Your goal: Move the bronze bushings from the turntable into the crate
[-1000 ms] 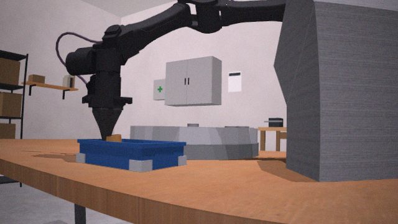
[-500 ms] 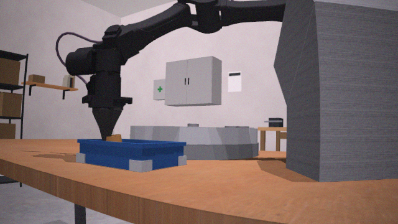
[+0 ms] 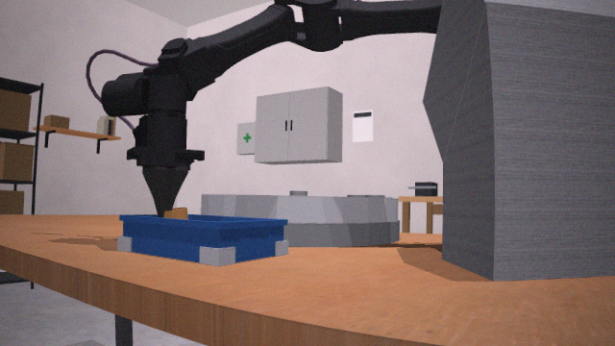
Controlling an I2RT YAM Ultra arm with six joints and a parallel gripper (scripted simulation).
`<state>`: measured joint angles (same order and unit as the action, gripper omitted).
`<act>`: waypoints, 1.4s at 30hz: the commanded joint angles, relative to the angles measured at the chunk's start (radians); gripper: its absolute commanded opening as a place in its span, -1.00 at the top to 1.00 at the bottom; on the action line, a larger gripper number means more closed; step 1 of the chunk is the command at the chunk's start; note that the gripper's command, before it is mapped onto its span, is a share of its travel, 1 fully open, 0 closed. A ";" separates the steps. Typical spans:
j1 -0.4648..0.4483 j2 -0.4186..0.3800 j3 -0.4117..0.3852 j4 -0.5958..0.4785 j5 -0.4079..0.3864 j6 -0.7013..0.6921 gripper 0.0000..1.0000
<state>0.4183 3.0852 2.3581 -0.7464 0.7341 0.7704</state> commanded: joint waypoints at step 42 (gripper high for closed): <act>0.013 -0.034 -0.007 0.039 0.002 -0.033 1.00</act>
<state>0.3939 3.0852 2.3539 -0.7158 0.7319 0.7475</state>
